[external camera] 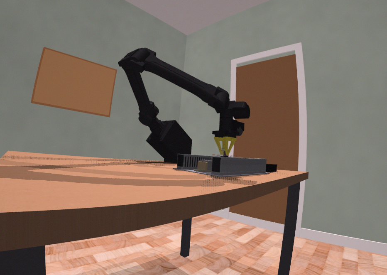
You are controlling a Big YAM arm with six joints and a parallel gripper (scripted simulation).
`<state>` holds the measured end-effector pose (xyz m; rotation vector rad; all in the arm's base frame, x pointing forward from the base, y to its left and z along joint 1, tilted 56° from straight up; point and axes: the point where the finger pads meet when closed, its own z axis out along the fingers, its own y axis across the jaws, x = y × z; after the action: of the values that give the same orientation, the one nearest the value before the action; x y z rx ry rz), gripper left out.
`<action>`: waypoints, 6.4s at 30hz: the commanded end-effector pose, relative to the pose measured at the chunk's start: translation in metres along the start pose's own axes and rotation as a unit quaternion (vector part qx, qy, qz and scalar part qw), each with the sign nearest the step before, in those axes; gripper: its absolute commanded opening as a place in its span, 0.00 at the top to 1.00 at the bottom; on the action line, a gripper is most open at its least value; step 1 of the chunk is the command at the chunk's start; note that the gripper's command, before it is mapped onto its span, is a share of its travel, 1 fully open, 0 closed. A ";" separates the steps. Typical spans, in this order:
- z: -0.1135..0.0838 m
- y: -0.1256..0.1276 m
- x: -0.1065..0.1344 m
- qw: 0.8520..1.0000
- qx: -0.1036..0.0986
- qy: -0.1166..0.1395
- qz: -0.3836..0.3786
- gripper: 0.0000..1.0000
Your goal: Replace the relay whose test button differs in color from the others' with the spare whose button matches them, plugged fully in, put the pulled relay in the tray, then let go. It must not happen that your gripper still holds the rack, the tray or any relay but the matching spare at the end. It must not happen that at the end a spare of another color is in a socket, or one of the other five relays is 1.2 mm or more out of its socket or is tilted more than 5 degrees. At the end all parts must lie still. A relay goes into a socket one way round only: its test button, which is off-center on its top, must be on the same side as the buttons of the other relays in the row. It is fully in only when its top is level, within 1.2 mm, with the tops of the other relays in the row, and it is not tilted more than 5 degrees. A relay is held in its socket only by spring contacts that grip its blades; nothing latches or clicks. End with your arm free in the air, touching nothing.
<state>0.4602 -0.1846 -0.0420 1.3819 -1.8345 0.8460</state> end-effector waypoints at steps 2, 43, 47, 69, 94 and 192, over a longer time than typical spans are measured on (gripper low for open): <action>0.010 -0.001 0.003 1.000 -0.008 0.002 0.004 1.00; -0.058 -0.004 -0.003 1.000 0.003 -0.001 0.003 1.00; -0.057 -0.004 -0.003 1.000 0.002 -0.001 0.003 1.00; -0.055 -0.003 -0.003 1.000 0.001 0.000 0.001 1.00; -0.071 -0.011 -0.011 1.000 0.011 -0.003 0.001 1.00; -0.079 -0.023 -0.269 1.000 0.013 -0.006 0.005 1.00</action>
<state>0.5358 -0.0135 -0.2166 1.3624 -1.8390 0.8344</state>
